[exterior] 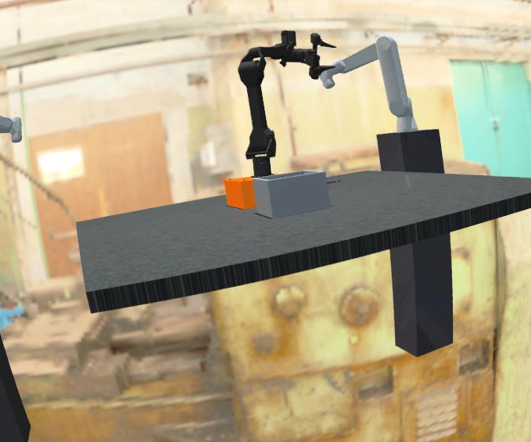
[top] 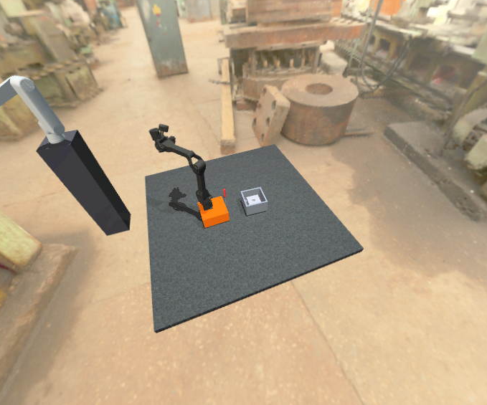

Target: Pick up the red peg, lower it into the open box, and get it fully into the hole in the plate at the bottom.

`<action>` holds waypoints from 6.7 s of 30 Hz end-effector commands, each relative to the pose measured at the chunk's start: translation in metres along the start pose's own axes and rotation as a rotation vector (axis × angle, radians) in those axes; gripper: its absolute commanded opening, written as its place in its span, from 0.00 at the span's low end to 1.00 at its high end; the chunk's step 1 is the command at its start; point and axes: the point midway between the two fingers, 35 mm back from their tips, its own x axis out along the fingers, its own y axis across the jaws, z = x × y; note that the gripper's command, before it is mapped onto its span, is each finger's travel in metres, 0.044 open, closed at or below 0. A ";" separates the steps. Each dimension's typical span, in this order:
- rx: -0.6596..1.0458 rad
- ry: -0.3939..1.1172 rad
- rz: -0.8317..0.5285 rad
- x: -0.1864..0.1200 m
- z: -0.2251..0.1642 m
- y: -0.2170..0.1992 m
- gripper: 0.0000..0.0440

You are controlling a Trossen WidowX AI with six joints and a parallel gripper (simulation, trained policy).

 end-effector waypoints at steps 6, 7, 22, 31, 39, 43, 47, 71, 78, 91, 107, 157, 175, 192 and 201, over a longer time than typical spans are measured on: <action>-0.177 -0.067 -0.038 0.027 0.037 -0.009 1.00; -0.205 -0.082 -0.050 0.032 0.045 -0.011 1.00; -0.527 -0.309 -0.369 0.075 0.206 -0.054 1.00; -0.571 -0.425 -0.629 0.057 0.313 -0.071 1.00; -0.508 -0.505 -0.827 0.020 0.386 -0.082 1.00; -0.448 -0.544 -0.914 -0.003 0.414 -0.089 1.00; -0.375 -0.585 -0.994 -0.027 0.437 -0.097 1.00; 0.077 -0.789 -1.298 -0.128 0.500 -0.187 1.00; 0.148 -0.824 -1.306 -0.135 0.510 -0.217 1.00; 0.217 -0.873 -1.235 -0.136 0.527 -0.267 0.95; 0.328 -0.819 -1.238 -0.139 0.525 -0.275 0.03; 0.091 -1.103 -1.164 -0.232 0.625 -0.108 0.00; 0.185 -1.120 -1.142 -0.268 0.669 -0.121 0.02; 0.198 -1.065 -1.211 -0.280 0.703 -0.144 0.52; 0.162 -1.074 -1.228 -0.292 0.726 -0.130 0.91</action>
